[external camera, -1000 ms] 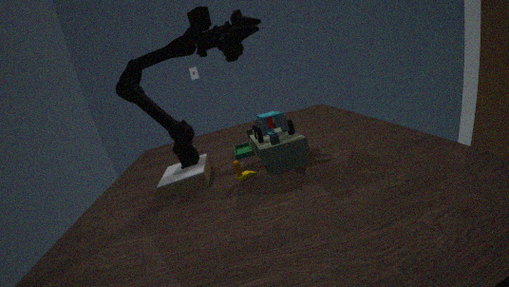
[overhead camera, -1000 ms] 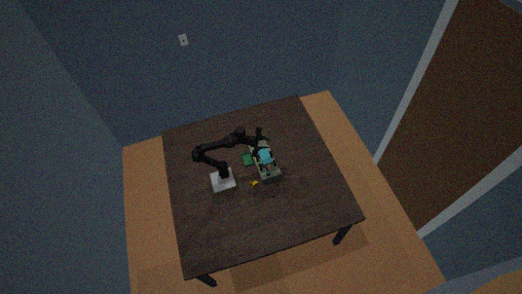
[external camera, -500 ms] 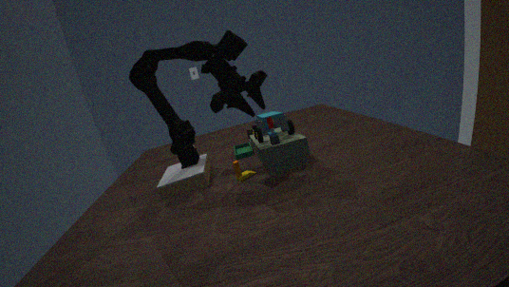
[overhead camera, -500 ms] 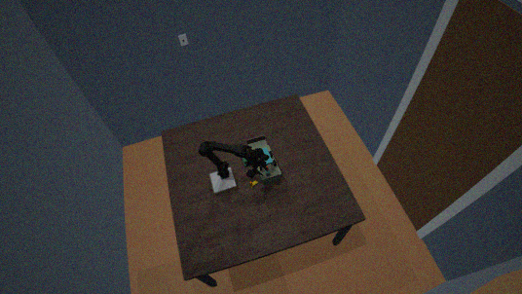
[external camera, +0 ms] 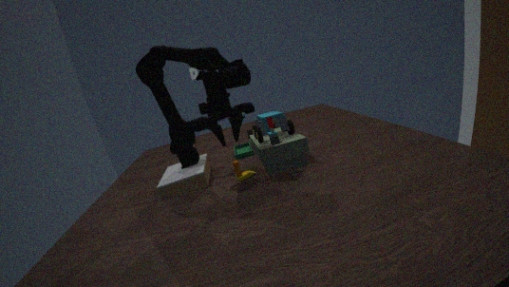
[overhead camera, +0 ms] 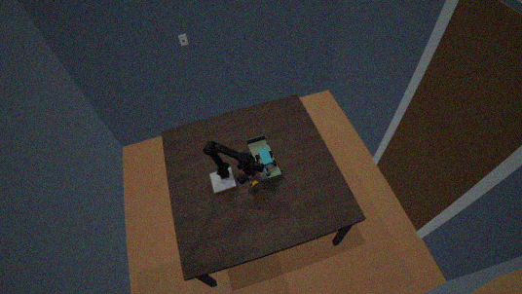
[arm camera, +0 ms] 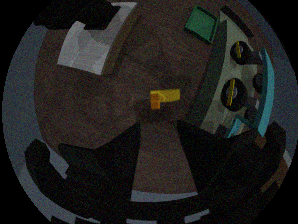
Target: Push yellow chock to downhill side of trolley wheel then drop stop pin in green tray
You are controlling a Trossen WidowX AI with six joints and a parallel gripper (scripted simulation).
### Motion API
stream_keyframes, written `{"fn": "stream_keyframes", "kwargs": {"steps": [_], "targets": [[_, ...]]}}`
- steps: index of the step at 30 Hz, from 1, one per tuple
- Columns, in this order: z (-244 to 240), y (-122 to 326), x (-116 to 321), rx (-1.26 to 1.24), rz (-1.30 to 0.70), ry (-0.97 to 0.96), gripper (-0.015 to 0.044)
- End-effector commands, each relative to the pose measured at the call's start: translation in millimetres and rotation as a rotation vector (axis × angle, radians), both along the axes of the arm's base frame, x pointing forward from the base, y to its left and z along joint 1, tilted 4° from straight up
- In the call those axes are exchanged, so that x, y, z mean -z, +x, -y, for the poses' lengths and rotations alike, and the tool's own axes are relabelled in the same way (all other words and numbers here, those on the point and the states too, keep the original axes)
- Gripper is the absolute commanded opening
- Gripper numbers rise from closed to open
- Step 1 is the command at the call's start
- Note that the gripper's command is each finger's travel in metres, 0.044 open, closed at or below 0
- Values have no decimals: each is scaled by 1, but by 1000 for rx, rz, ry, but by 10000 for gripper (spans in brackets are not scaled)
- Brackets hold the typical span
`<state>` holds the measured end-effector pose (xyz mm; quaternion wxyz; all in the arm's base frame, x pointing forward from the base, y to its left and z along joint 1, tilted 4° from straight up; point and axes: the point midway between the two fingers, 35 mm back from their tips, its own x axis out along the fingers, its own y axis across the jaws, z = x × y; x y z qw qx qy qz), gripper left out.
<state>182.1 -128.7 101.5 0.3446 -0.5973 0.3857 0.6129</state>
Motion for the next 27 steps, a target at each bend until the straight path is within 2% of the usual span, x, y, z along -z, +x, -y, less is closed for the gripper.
{"fn": "stream_keyframes", "kwargs": {"steps": [1, 10, 27], "targets": [[0, -1, 9, -2, -5, 11, 190], [0, -3, 42, -2, -5, 11, 190], [1, -5, 63, -2, -5, 11, 190]]}}
